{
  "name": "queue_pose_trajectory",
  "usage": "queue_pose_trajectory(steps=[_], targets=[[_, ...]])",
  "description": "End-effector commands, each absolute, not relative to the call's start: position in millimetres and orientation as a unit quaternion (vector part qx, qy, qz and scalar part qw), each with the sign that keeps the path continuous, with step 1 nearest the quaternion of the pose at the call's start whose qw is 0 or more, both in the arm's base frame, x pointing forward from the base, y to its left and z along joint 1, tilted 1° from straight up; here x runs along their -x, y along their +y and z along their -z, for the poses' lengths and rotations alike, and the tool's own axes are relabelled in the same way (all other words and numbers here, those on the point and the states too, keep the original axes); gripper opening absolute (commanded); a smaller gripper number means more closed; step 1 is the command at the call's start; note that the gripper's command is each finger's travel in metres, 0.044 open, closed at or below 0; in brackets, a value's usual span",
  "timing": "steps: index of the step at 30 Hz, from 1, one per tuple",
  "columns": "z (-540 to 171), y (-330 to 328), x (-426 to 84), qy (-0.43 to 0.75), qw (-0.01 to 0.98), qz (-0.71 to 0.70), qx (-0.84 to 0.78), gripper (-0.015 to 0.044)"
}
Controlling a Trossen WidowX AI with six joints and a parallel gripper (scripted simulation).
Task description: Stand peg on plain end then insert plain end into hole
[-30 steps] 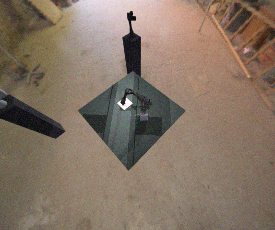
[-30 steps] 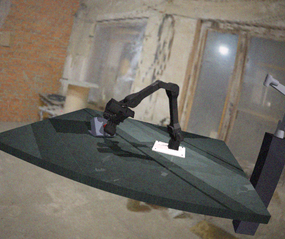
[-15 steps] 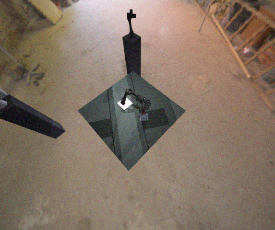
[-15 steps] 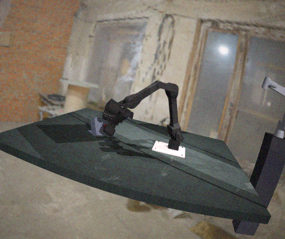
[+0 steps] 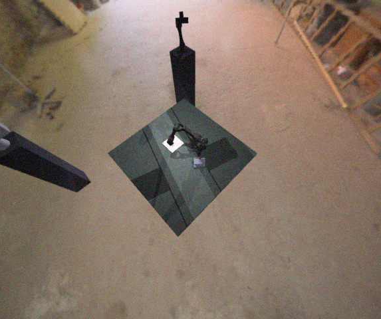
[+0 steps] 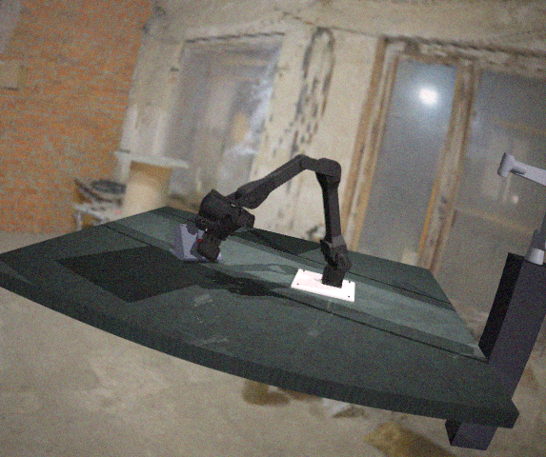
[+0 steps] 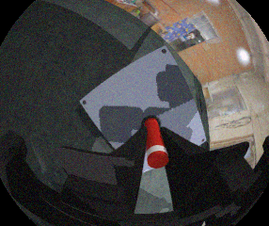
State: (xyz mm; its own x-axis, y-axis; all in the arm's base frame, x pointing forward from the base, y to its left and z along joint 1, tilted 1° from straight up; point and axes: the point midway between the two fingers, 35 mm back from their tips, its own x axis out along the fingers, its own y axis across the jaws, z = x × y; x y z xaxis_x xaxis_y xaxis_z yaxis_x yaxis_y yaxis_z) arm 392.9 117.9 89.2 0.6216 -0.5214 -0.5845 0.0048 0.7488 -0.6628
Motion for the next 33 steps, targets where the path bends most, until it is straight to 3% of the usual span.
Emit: queue_pose_trajectory(steps=[1, 4, 21, 33], targets=[[-89.3, 117.9, -392.9, 0.406, 0.842, 0.156, 0.318, 0.0000], [-89.3, 117.9, -392.9, 0.406, 0.842, 0.156, 0.318, 0.0000], [-91.5, 120.8, -390.5, 0.407, 0.842, 0.156, 0.318, 0.0440], [-102.4, 134.8, -377.9, 0.410, 0.841, 0.153, 0.317, 0.0440]])
